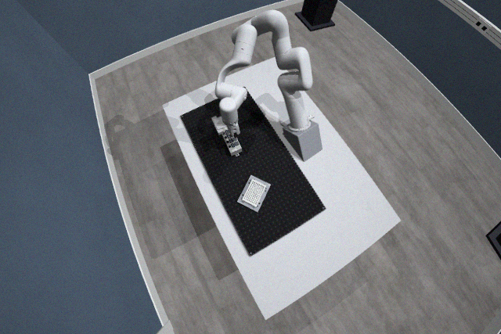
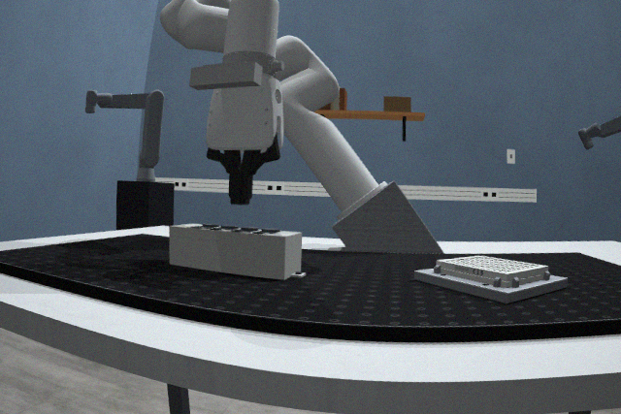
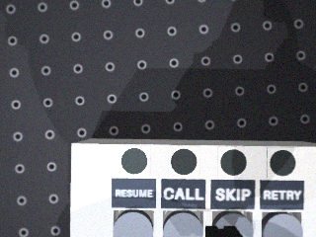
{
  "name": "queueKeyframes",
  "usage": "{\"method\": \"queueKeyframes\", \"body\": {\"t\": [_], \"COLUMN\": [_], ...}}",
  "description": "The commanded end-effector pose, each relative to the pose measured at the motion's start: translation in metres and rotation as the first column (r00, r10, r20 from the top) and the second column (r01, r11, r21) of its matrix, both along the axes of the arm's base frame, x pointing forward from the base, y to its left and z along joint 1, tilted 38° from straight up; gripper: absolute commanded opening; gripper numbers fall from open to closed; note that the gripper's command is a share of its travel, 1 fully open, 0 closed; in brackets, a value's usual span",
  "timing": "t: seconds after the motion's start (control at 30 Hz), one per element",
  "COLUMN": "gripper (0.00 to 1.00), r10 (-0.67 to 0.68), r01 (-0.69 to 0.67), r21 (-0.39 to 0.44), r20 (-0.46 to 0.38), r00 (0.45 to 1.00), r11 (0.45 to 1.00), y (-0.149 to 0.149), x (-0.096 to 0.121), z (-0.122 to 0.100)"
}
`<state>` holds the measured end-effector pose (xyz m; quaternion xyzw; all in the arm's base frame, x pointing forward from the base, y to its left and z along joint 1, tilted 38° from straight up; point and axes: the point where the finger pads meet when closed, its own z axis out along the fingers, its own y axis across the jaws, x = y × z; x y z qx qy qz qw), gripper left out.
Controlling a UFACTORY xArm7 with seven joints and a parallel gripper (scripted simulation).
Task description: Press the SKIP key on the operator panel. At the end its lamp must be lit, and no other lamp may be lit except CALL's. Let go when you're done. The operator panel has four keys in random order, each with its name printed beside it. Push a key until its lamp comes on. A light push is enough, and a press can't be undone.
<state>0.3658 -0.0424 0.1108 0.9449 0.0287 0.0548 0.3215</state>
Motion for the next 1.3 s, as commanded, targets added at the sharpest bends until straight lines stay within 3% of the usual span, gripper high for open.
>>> {"method": "queueKeyframes", "body": {"t": [0.0,0.43,0.67,1.27], "gripper": [0.00,0.00,0.00,0.00], "r10": [0.002,0.002,0.002,0.002], "r01": [-0.002,-0.002,-0.002,-0.002], "r21": [0.001,0.001,0.001,0.001], "r20": [0.002,0.002,0.002,0.002], "r00": [1.000,1.000,1.000,1.000], "r11": [1.000,1.000,1.000,1.000], "y": [0.001,0.001,0.007,0.003], "x": [0.001,0.001,-0.005,-0.005], "z": [0.001,0.001,0.033,0.028]}}
